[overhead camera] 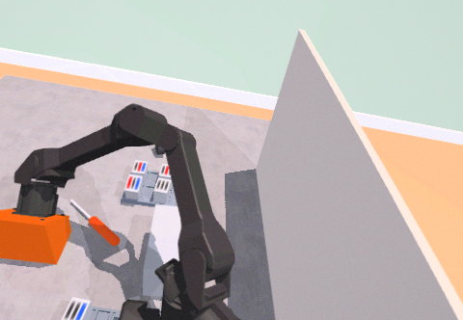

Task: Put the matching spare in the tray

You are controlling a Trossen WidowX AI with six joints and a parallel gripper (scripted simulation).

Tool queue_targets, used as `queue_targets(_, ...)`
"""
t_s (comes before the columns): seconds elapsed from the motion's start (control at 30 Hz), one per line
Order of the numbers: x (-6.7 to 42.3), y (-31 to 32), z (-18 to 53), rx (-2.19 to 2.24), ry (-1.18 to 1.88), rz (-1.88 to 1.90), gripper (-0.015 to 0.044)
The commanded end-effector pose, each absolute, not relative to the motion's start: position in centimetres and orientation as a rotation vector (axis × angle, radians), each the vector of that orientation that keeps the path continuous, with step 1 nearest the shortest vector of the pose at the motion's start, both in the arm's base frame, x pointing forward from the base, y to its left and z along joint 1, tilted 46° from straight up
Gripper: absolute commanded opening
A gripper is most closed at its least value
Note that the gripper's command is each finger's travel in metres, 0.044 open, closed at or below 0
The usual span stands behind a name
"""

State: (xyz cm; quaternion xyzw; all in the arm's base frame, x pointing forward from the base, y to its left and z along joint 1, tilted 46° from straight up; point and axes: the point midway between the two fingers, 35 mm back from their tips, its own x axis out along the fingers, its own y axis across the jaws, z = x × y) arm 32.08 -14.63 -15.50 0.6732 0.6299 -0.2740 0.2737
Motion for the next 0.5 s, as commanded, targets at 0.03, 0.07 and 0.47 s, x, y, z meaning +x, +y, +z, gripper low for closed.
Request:
queue_targets(0.03,32.1,-14.6,-15.5,1.810,1.695,-0.737,0.0394)
queue_targets(0.07,32.1,-14.6,-15.5,1.810,1.695,-0.737,0.0420)
queue_targets(0.47,31.2,-22.2,-7.8,1.815,1.698,-0.745,0.0440)
